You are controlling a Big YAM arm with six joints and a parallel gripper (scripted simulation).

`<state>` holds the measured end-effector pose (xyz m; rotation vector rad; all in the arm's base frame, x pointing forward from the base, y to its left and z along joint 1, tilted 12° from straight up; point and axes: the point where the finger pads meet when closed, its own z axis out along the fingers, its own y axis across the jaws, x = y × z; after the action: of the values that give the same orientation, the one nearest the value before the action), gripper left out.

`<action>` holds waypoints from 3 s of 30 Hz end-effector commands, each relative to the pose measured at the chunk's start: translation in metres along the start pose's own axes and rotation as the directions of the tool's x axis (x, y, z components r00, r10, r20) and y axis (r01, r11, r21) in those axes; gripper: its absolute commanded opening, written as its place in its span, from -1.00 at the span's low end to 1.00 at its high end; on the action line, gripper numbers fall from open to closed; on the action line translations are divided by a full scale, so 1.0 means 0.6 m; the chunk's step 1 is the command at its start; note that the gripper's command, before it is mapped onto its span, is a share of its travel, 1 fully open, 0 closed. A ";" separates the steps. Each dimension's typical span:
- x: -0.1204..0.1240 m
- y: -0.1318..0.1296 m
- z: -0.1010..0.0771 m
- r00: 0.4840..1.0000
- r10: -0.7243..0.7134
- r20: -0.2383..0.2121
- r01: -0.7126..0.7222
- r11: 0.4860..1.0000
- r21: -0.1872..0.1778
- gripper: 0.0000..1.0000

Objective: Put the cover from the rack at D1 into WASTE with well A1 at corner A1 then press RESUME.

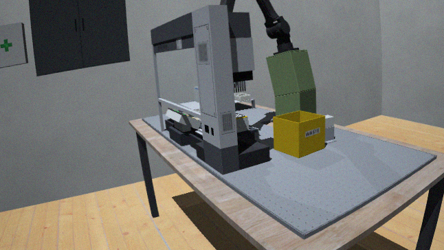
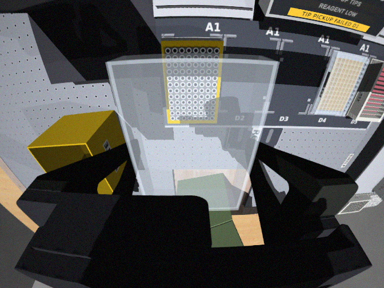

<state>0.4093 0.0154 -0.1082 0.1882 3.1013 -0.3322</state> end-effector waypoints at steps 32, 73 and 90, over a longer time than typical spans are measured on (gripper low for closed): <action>-0.048 0.008 -0.099 0.997 0.018 0.080 -0.016 1.000 -0.021 -1.00; 0.029 0.009 -0.081 0.998 0.010 0.061 -0.009 1.000 -0.016 -1.00; 0.156 0.009 -0.073 0.998 0.010 0.056 -0.009 1.000 -0.018 -1.00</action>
<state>0.3064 0.0324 -0.0819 0.1718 3.1065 -0.3382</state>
